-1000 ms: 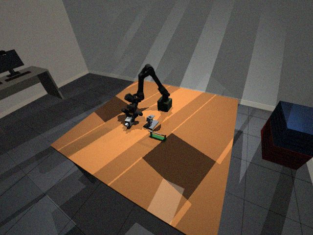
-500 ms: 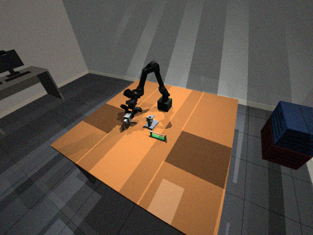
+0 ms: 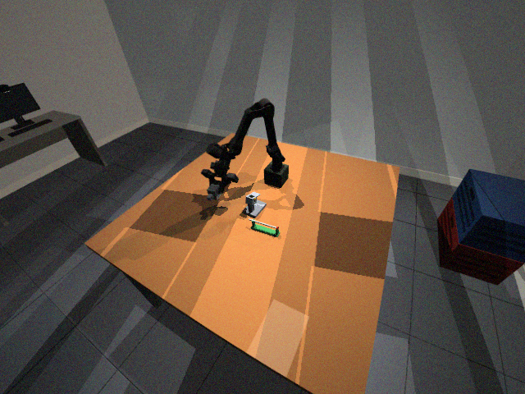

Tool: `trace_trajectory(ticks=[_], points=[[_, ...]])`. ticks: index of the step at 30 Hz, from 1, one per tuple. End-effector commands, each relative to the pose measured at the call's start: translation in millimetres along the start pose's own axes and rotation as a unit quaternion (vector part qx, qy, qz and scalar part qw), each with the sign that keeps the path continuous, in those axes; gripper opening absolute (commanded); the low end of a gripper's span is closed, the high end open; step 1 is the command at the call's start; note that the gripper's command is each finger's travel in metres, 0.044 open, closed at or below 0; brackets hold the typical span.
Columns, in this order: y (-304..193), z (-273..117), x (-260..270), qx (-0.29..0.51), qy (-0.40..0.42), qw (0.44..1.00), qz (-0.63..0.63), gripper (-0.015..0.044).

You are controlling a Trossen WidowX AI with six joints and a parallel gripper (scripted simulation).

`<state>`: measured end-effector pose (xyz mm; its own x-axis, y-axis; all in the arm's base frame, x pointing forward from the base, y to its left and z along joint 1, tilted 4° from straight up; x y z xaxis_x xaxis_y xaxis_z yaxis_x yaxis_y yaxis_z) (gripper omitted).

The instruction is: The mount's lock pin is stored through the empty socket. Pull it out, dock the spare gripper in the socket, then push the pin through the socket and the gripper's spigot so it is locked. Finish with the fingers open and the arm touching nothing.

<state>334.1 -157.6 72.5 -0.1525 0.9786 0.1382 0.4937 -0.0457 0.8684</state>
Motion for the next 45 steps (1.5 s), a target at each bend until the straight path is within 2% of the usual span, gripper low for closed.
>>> trace_trajectory(ticks=[1, 9, 45], points=[[-0.5, 0.3, 0.0, 0.0, 0.0, 1.0, 0.0, 0.0], [-0.1, 2.3, 1.5, 0.007, 0.002, 1.0, 0.006, 0.0], [8.1, 27.9, 53.4, 0.206, 0.014, 0.972, 0.113, 0.0]])
Point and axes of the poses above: the point midway between the two fingers, 35 mm back from their tips, its own z axis out along the fingers, its own x axis across the jaws, y = z × x, the point moved 2 cm from there along -z, back along the fingers, and after that the axes turned 5 degrees about z, right-handed, at the moved point
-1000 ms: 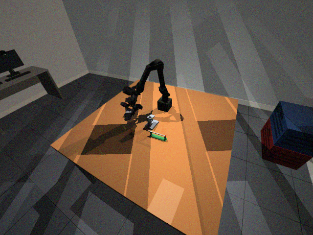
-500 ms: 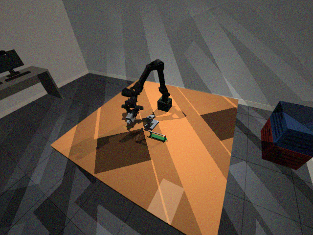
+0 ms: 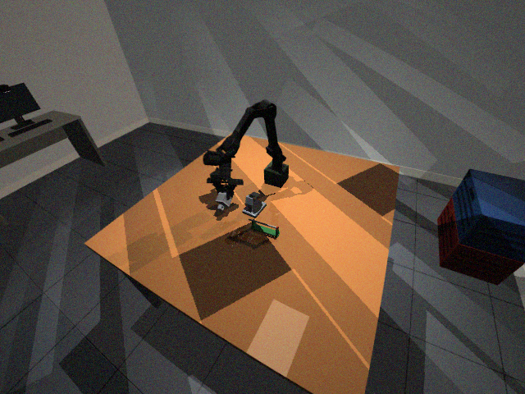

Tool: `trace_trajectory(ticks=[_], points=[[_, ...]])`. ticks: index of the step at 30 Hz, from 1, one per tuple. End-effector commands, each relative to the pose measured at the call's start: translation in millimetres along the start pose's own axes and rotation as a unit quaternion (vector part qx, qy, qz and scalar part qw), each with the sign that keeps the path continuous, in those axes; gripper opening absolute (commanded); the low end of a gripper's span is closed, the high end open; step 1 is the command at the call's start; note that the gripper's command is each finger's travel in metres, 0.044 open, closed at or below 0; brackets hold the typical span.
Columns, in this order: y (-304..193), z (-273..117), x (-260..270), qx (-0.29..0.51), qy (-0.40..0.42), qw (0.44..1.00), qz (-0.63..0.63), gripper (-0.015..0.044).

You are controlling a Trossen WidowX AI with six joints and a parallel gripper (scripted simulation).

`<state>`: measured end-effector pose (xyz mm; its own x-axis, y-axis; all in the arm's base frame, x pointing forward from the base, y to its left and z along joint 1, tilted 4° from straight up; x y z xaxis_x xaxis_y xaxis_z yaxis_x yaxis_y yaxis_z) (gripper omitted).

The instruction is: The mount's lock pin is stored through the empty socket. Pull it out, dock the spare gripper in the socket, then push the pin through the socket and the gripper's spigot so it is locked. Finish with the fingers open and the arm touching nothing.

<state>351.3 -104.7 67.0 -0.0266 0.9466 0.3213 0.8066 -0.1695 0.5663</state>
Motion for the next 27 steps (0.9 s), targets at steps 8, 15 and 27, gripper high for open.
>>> trace_trajectory(ticks=[8, 15, 27], points=[[3.1, -2.8, 21.3, 0.056, -0.008, 0.998, 0.018, 0.0], [0.6, -5.3, 34.5, 0.098, -0.015, 0.995, 0.029, 0.0], [-4.9, -13.9, 57.5, 0.168, -0.034, 0.984, 0.042, 0.0]])
Point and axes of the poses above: the point midway between the two fingers, 35 mm back from their tips, its own z axis out along the fingers, its own x axis across the jaws, y = z × x, the point moved 2 cm from there along -z, back along the fingers, and after that the axes turned 5 degrees about z, right-handed, at the moved point
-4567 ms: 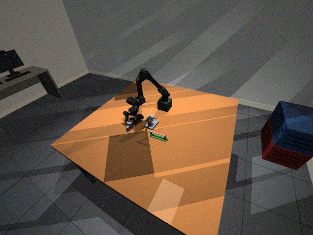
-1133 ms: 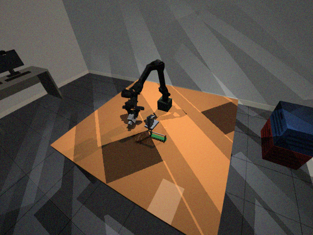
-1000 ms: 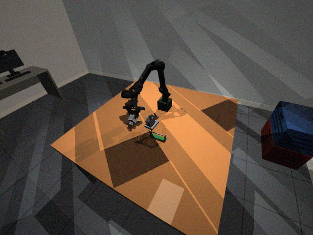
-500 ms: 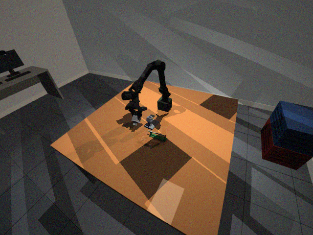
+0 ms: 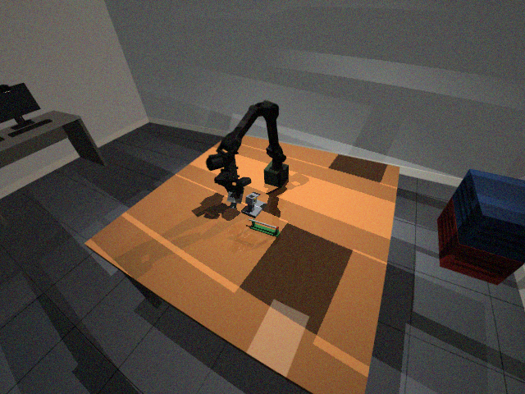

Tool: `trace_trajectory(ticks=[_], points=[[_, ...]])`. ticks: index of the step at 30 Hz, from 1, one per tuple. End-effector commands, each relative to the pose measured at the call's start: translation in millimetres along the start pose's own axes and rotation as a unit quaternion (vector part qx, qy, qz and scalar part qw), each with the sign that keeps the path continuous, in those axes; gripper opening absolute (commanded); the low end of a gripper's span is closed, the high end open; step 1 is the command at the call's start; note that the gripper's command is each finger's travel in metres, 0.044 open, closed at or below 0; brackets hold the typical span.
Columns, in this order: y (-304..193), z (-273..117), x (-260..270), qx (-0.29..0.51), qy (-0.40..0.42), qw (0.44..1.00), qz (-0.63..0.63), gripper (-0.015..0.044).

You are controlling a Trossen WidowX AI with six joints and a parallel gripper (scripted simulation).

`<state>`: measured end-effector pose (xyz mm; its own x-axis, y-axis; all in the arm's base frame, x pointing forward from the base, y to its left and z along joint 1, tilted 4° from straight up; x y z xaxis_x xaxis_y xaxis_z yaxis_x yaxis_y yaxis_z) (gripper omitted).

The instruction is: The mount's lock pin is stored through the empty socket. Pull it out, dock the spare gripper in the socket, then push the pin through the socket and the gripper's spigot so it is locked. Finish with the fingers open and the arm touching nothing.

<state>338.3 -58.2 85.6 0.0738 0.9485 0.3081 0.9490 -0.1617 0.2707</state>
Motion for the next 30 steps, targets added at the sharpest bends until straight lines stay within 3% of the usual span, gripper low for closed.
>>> trace_trajectory(ticks=[1, 30], points=[[-0.4, -6.7, 8.8, 0.015, -0.008, 1.0, 0.002, 0.0], [-35.2, -46.5, 57.6, 0.175, -0.087, 0.981, 0.008, 0.0]])
Point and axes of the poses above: the point midway between the two fingers, 35 mm back from their tips, its own z axis out along the fingers, its own x axis across the jaws, y = z × x, the point moved 2 cm from there along -z, back along the fingers, and after that the axes turned 5 degrees about z, right-handed, at the moved point
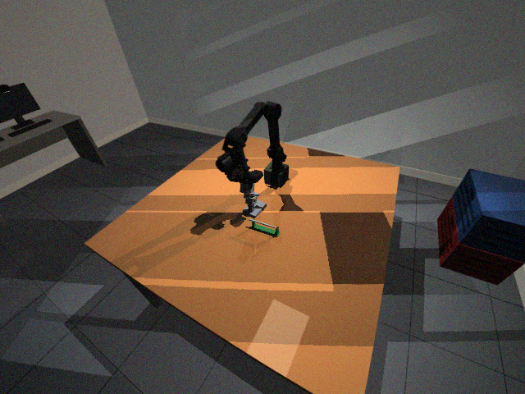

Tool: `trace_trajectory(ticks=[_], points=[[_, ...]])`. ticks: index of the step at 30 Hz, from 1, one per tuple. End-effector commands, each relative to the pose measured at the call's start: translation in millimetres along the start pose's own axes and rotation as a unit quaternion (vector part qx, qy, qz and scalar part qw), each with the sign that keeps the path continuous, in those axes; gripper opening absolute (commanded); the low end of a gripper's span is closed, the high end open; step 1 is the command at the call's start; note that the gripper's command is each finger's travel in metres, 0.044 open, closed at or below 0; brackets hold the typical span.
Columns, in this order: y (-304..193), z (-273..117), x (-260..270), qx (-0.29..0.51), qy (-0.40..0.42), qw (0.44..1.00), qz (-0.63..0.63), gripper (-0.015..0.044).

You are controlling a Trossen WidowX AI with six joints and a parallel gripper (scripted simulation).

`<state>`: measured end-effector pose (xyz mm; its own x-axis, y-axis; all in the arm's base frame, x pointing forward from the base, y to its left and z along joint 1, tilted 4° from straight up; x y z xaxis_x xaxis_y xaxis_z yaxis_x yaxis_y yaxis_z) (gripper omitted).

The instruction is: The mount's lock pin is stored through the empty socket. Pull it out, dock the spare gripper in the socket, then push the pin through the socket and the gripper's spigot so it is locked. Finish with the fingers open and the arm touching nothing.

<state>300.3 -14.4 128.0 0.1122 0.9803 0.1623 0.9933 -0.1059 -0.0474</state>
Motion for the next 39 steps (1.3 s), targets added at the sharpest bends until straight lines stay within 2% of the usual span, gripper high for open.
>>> trace_trajectory(ticks=[1, 13, 39], points=[[-8.1, -8.8, 5.7, 0.018, -0.014, 1.0, 0.0, 0.0], [-29.3, -26.9, 17.3, 0.07, -0.055, 0.996, -0.005, 0.0], [-19.4, 3.0, 15.5, 0.066, -0.055, 0.996, -0.003, 0.0]])
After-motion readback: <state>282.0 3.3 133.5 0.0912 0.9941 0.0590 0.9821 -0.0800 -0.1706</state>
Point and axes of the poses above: the point midway between the two fingers, 35 mm back from their tips, its own z axis out along the fingers, its own x axis across the jaws, y = z × x, the point moved 2 cm from there along -z, back along the fingers, and after that the axes turned 5 degrees about z, right-handed, at the moved point
